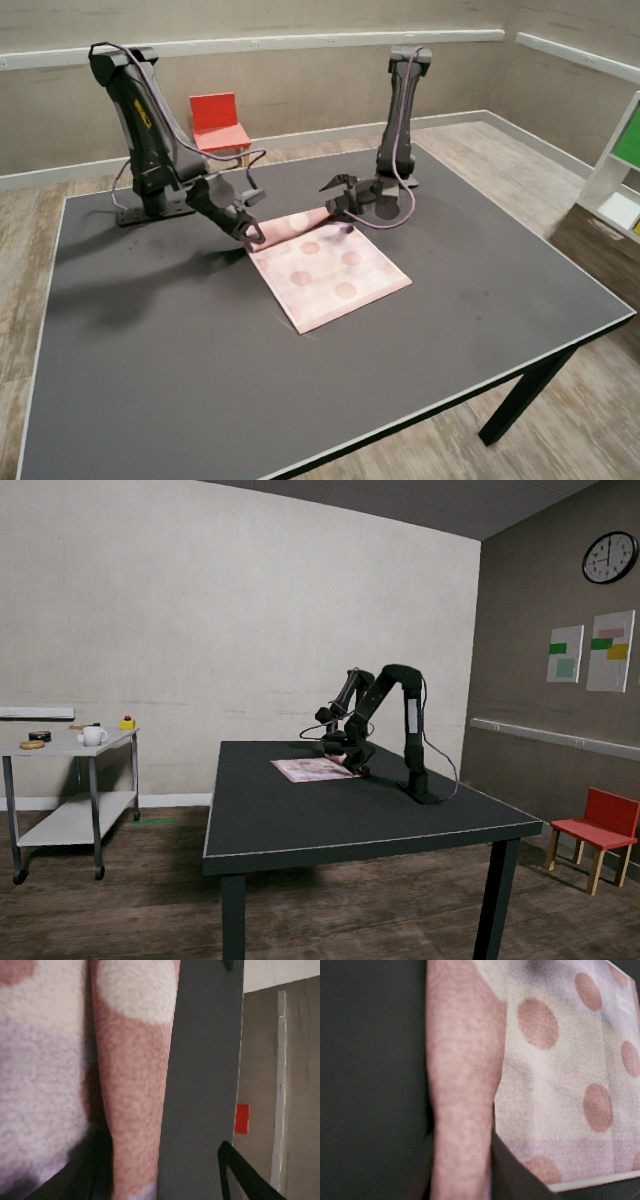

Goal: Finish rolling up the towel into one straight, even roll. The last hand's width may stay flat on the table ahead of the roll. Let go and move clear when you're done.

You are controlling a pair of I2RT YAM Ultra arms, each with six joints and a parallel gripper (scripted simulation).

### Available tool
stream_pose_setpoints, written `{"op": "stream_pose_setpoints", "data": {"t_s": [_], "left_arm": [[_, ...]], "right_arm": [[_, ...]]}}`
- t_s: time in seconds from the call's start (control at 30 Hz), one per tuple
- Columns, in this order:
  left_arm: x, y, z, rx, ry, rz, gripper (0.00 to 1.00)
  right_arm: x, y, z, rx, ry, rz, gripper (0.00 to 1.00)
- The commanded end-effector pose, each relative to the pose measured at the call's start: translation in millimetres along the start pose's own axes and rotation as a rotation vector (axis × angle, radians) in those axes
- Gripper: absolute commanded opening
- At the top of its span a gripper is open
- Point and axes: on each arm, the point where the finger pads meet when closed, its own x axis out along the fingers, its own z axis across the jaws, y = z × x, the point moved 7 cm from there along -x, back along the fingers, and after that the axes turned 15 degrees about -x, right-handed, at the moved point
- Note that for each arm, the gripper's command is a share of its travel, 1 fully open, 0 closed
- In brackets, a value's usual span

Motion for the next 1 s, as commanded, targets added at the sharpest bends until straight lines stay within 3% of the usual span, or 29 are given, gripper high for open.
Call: {"op": "stream_pose_setpoints", "data": {"t_s": [0.0,0.3,0.57,0.97], "left_arm": [[-18,-4,3,0.028,-0.056,0.001,0.85],[-65,-4,0,0.028,-0.056,0.001,0.85],[-69,-4,-2,0.044,-0.077,-0.005,0.86],[-47,1,-36,0.283,-0.4,-0.107,0.91]], "right_arm": [[1,-2,-1,0.019,-0.029,-0.017,0.24],[1,0,-11,0.13,-0.161,-0.048,0.24],[2,3,-20,0.236,-0.287,-0.078,0.24],[7,10,-35,0.453,-0.544,-0.139,0.24]]}}
